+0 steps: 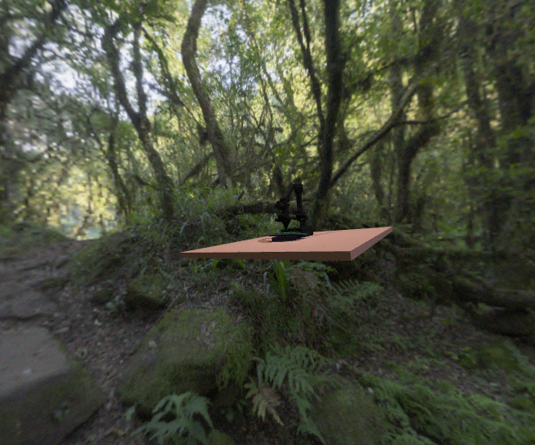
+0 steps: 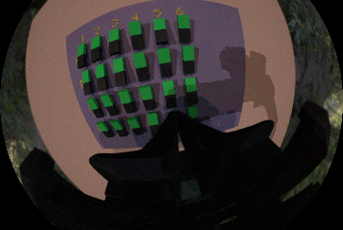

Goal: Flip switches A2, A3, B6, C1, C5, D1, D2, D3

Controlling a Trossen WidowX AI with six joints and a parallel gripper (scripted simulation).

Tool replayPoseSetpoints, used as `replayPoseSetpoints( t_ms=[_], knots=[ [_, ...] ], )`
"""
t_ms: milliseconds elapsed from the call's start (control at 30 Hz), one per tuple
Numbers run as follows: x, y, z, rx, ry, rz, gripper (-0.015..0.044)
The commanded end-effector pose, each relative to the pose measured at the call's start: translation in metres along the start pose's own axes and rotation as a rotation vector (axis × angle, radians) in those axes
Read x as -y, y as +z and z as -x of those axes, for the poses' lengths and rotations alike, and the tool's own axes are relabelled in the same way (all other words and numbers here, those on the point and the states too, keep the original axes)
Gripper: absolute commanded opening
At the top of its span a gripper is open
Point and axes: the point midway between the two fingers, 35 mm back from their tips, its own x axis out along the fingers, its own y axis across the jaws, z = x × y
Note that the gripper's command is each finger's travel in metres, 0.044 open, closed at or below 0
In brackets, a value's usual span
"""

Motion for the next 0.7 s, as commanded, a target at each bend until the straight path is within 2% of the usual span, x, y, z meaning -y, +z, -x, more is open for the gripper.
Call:
replayPoseSetpoints(
  t_ms=[0, 667],
  knots=[
    [0.000, 0.001, -0.007, 0.009, 0.005, 0.004, 0.0000],
    [0.000, 0.000, -0.027, 0.009, 0.005, 0.004, 0.0000]
  ],
)
